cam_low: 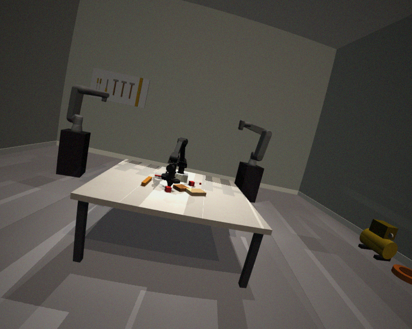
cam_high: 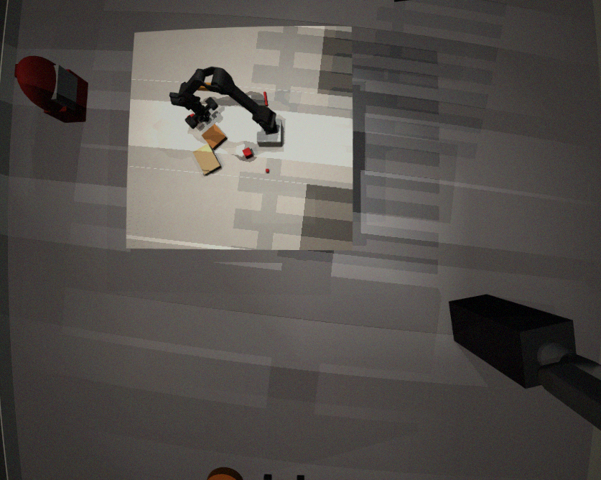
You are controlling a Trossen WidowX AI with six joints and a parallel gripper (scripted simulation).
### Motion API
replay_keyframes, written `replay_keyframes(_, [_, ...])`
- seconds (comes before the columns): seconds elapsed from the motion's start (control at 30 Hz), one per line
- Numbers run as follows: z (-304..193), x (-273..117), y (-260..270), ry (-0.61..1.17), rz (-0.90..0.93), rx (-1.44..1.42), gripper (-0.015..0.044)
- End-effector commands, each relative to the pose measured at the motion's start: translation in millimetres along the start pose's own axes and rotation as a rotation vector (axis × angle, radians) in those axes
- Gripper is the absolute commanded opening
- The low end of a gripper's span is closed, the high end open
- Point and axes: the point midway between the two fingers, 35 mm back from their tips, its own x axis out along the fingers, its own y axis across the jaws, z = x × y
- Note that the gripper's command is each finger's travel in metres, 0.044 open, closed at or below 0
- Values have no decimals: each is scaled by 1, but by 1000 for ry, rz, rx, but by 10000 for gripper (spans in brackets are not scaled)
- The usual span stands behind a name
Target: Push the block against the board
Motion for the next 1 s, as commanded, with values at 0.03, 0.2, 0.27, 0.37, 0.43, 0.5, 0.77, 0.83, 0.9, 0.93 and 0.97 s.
replay_keyframes(0.03, [0,-28,1,-1,1,-2,0])
replay_keyframes(0.2, [-1,-56,0,-2,3,-3,0])
replay_keyframes(0.27, [-1,-56,0,-2,3,-3,0])
replay_keyframes(0.37, [-7,-56,-1,-1,3,-3,0])
replay_keyframes(0.43, [-22,-55,-3,0,2,-3,0])
replay_keyframes(0.5, [-28,-55,-4,1,2,-3,0])
replay_keyframes(0.77, [-29,0,-3,1,2,8,0])
replay_keyframes(0.83, [-29,0,-3,1,2,8,0])
replay_keyframes(0.9, [-29,0,-3,1,2,8,0])
replay_keyframes(0.93, [-29,0,-3,1,2,8,0])
replay_keyframes(0.97, [-29,0,-3,1,2,8,0])
